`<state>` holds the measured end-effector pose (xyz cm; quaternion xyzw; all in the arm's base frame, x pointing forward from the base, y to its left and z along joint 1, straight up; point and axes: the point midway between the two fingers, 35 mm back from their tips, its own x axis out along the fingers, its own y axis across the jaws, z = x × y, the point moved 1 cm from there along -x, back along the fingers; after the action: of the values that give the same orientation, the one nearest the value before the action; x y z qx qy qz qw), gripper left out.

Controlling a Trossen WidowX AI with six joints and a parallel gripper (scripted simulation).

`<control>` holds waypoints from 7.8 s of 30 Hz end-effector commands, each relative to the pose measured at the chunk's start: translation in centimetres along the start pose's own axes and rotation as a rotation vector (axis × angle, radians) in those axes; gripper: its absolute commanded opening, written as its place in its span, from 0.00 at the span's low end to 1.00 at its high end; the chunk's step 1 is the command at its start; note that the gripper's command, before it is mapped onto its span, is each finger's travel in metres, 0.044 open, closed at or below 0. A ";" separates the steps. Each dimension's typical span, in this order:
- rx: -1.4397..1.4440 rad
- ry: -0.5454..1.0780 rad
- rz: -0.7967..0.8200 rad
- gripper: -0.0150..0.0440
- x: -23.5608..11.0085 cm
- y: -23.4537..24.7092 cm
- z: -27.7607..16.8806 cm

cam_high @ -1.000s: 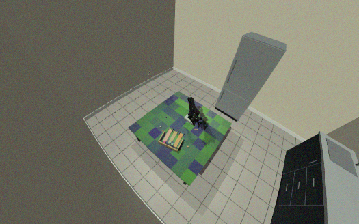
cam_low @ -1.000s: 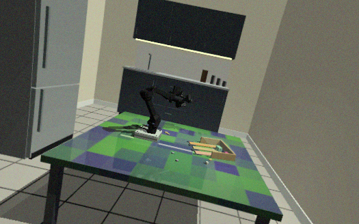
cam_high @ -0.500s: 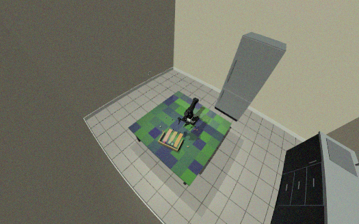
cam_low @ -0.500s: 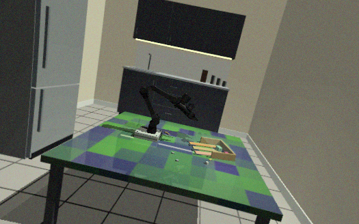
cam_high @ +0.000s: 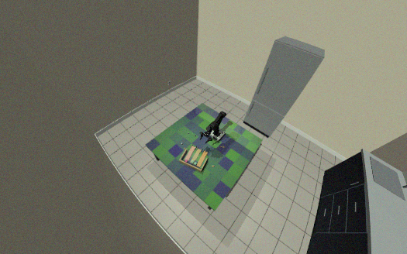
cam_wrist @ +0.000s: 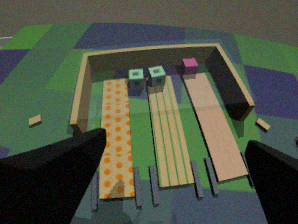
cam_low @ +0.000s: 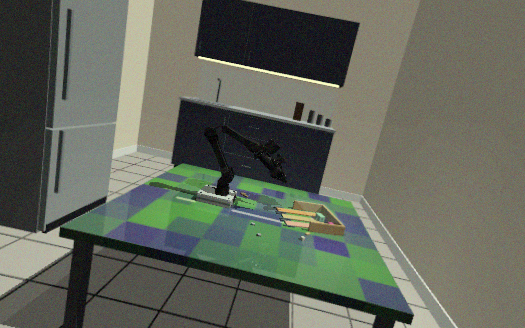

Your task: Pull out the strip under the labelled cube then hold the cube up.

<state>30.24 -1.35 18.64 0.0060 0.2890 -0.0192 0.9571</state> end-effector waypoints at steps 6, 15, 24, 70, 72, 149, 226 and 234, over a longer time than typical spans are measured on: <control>0.003 0.011 0.004 0.89 0.1 0.0 -0.1; -0.081 0.387 0.015 0.49 5.1 -0.4 -0.2; -0.163 0.792 0.068 0.25 10.7 -1.1 -2.3; -0.189 0.948 0.103 0.25 16.4 -1.6 -8.7; -0.189 0.948 0.103 0.25 16.6 -1.6 -8.9; -0.189 0.948 0.103 0.25 16.8 -1.8 -10.0; -0.190 0.957 0.102 0.25 7.7 -4.4 -17.0; -0.190 0.958 0.101 0.25 6.7 -4.7 -17.7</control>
<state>27.12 -5.77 0.82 -0.0627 0.6853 0.0583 0.7232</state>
